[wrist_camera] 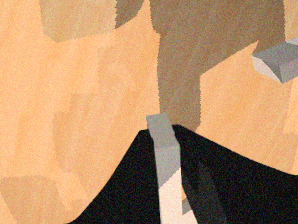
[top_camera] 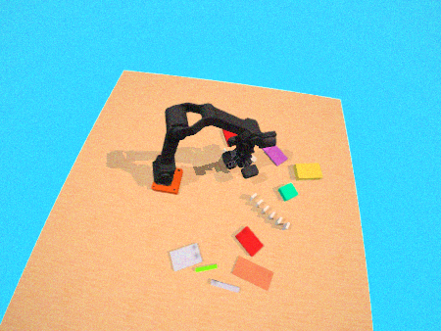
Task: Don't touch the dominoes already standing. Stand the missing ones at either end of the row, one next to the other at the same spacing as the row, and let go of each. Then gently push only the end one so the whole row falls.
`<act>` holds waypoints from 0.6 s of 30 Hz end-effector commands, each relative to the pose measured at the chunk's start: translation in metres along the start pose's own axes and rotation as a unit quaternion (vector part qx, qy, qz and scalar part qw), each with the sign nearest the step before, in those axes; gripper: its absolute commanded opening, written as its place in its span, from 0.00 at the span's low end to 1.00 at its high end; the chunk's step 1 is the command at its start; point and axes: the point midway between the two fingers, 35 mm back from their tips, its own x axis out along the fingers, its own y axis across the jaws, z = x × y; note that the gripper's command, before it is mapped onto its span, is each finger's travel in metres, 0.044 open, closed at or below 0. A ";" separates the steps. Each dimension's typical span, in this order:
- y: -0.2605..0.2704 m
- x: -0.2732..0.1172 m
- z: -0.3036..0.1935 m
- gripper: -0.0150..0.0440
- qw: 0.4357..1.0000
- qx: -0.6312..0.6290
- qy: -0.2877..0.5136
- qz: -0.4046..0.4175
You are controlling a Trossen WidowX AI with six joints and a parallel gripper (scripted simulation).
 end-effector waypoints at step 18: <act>0.019 -0.138 0.003 0.29 0.990 -0.138 0.016 0.008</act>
